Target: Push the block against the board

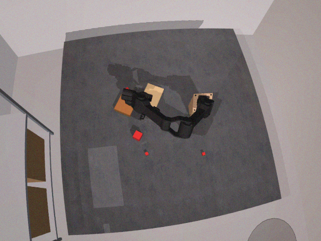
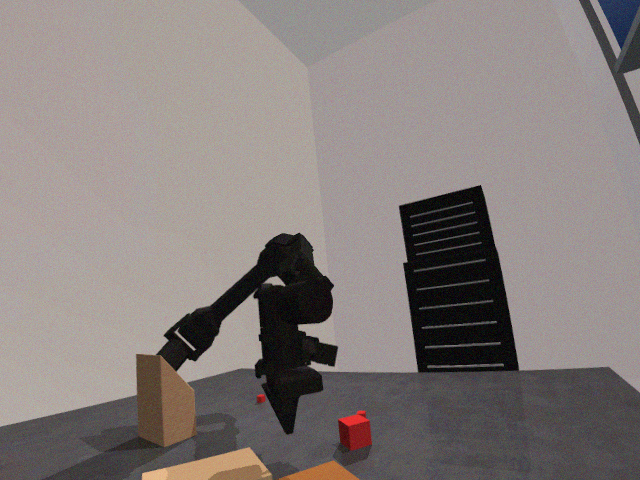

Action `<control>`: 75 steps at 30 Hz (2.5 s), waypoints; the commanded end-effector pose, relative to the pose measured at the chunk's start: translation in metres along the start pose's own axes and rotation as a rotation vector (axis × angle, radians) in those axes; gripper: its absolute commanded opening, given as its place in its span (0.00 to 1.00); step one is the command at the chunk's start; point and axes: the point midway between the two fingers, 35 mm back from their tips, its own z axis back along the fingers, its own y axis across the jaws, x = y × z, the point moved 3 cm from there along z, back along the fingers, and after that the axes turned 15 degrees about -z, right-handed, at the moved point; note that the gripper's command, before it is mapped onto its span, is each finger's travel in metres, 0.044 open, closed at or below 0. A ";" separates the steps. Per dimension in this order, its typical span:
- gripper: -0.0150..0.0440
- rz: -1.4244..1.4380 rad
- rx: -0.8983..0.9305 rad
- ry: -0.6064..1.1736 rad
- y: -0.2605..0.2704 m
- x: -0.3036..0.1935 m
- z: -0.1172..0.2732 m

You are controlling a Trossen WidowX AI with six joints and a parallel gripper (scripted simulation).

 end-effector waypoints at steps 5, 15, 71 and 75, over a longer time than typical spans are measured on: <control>0.25 -0.293 -0.014 0.008 -0.017 -0.020 0.002; 0.25 -0.638 -0.028 0.009 -0.033 -0.042 0.005; 0.25 -2.550 -0.036 -0.005 -0.083 -0.179 0.009; 0.25 -2.687 -0.035 -0.003 -0.084 -0.189 0.009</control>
